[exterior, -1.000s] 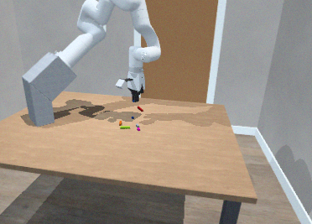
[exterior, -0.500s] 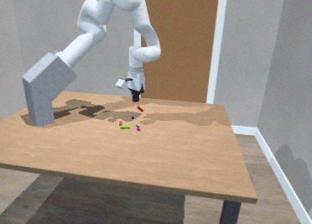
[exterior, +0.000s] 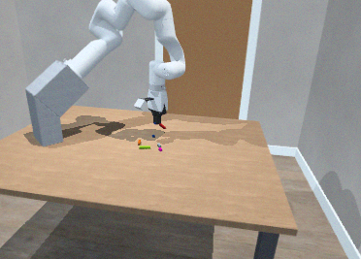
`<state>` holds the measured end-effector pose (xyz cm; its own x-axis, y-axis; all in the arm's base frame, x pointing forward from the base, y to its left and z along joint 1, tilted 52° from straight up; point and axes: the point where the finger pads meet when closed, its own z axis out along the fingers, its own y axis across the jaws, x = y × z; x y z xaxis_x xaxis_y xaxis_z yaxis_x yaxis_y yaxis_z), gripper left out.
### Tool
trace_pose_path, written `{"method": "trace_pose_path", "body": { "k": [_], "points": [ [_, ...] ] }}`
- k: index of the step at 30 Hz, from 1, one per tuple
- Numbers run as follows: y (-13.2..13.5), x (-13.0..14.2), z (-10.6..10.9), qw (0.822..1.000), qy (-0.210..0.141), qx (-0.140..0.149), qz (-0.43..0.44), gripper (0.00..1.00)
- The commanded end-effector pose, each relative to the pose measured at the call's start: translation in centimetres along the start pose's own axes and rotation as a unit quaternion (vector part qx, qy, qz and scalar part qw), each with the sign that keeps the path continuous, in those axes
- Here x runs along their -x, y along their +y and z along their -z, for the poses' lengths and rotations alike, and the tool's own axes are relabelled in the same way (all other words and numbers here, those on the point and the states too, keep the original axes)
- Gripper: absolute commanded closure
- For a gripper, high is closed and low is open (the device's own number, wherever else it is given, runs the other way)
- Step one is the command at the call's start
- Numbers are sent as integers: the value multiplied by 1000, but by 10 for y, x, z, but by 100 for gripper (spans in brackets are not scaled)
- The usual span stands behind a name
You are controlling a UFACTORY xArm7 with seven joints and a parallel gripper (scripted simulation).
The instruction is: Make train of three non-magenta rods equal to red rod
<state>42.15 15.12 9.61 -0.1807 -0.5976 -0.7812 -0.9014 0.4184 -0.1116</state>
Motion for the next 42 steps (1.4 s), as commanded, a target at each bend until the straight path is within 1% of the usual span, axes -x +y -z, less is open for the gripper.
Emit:
{"method": "trace_pose_path", "body": {
  "k": [1, 6, 11, 18, 42],
  "points": [
    [-1, 0, -17, 1000, 0, 0, 0, 96],
    [-1, 0, -37, 1000, 0, 0, 0, 96],
    [-1, 0, -49, 1000, 0, 0, 0, 96],
    [-1, 1, -52, 1000, 0, 0, 0, 96],
    [-1, 1, -52, 1000, 0, 0, 0, 96]
  ]
}}
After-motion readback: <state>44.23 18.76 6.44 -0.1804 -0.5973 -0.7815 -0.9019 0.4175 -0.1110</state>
